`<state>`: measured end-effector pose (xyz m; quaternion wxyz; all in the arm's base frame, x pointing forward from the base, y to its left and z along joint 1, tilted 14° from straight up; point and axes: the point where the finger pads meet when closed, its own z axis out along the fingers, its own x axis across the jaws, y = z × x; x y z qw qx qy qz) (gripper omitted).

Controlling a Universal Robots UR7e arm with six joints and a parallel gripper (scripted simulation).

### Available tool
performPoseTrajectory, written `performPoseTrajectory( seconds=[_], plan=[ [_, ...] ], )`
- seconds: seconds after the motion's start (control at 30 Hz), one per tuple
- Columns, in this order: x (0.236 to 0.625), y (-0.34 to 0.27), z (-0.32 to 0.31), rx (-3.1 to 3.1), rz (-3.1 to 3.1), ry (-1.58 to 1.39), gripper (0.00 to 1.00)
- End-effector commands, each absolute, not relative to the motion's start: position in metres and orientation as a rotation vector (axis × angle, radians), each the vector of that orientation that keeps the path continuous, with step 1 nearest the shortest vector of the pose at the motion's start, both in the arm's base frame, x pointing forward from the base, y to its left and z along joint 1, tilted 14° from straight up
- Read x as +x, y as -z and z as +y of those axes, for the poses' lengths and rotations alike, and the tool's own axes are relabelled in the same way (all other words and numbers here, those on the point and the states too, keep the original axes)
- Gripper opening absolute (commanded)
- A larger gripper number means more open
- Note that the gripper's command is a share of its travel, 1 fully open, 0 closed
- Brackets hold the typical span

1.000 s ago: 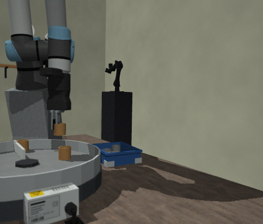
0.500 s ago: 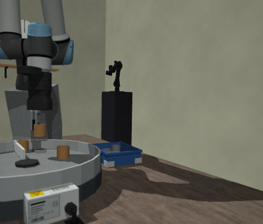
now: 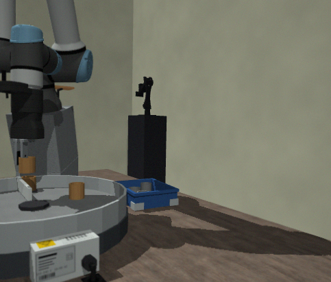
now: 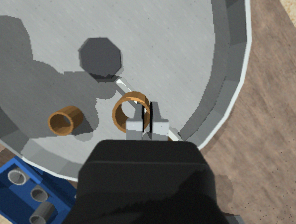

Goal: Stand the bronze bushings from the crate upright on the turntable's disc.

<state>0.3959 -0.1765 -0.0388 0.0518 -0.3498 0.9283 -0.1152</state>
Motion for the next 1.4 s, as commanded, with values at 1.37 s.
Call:
performPoseTrajectory(
  seconds=[1.37],
  plan=[
    [0.382,0.03,-0.238,-1.065,2.822,0.35,0.0]
  ],
)
